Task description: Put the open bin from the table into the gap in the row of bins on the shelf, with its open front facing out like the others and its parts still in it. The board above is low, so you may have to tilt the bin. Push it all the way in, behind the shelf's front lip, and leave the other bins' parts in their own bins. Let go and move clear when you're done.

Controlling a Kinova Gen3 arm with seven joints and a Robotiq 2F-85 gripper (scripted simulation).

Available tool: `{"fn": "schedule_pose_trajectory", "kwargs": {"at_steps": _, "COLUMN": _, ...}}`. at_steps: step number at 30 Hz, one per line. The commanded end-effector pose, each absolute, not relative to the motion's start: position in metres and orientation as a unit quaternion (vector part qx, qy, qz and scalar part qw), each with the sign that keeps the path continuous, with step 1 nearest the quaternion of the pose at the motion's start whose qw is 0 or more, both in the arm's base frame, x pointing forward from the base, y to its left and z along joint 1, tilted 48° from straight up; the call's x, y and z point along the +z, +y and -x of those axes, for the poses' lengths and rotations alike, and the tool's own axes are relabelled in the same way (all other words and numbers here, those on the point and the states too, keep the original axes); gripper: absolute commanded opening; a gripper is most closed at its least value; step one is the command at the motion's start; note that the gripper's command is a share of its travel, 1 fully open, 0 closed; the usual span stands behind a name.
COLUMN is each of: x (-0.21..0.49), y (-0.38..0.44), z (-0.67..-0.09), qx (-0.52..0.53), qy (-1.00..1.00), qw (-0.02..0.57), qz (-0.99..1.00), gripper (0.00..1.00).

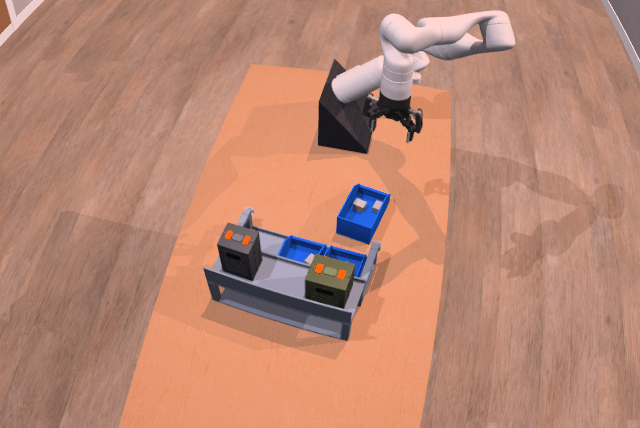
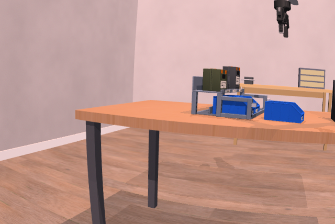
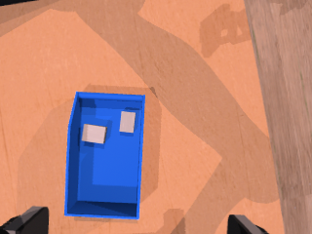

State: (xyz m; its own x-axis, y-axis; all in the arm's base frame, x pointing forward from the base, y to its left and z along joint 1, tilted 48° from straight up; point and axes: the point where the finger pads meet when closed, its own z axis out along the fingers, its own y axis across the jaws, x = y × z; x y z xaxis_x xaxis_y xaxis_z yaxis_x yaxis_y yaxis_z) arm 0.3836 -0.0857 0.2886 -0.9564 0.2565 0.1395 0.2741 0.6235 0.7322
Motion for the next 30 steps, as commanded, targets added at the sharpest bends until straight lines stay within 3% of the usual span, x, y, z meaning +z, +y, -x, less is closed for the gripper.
{"fn": "schedule_pose_trajectory", "kwargs": {"at_steps": 1, "x": 0.289, "y": -0.086, "z": -0.384, "qx": -0.408, "qy": -0.901, "qw": 0.010, "qz": 0.148, "gripper": 1.00}}
{"fn": "schedule_pose_trajectory", "kwargs": {"at_steps": 24, "x": 0.255, "y": -0.050, "z": -0.389, "qx": -0.408, "qy": -0.901, "qw": 0.010, "qz": 0.148, "gripper": 1.00}}
{"fn": "schedule_pose_trajectory", "kwargs": {"at_steps": 30, "x": 0.218, "y": -0.010, "z": -0.395, "qx": -0.408, "qy": -0.901, "qw": 0.010, "qz": 0.148, "gripper": 1.00}}
